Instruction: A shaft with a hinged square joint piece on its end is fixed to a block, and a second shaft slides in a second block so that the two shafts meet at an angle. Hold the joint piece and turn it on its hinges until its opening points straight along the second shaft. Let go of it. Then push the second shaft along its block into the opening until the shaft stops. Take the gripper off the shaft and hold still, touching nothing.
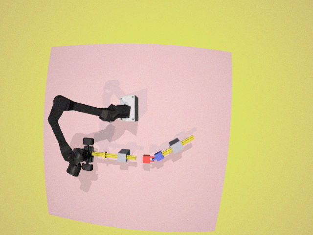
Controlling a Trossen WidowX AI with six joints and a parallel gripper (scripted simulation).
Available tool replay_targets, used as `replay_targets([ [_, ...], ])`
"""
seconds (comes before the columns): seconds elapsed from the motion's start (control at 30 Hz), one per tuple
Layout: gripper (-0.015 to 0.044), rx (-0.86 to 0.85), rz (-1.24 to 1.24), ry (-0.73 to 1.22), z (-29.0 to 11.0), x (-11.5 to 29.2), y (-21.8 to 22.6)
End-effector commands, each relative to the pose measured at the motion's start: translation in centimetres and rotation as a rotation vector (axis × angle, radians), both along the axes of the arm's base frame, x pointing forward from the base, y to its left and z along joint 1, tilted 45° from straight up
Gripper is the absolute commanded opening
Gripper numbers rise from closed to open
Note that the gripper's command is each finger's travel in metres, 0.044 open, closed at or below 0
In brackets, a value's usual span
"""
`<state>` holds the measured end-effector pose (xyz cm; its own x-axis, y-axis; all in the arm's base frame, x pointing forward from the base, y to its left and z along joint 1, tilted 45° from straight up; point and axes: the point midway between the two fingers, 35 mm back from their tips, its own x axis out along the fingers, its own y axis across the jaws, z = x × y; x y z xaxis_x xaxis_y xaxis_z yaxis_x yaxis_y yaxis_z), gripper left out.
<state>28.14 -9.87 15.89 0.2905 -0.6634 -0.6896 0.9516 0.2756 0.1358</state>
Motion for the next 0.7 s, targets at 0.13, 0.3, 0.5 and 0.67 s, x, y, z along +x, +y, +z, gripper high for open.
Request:
replay_targets([
  [0.13, 0.0067, 0.0, -0.005, 0.006, -0.04, -0.01, -0.02],
  [0.3, 0.0067, -0.003, -0.033, 0.038, -0.09, -0.02, -0.14],
  [0.5, 0.0067, -0.007, -0.065, 0.069, 0.05, -0.01, -0.29],
  [0.67, 0.0034, -0.008, -0.05, 0.052, 0.18, 0.02, -0.24],
])
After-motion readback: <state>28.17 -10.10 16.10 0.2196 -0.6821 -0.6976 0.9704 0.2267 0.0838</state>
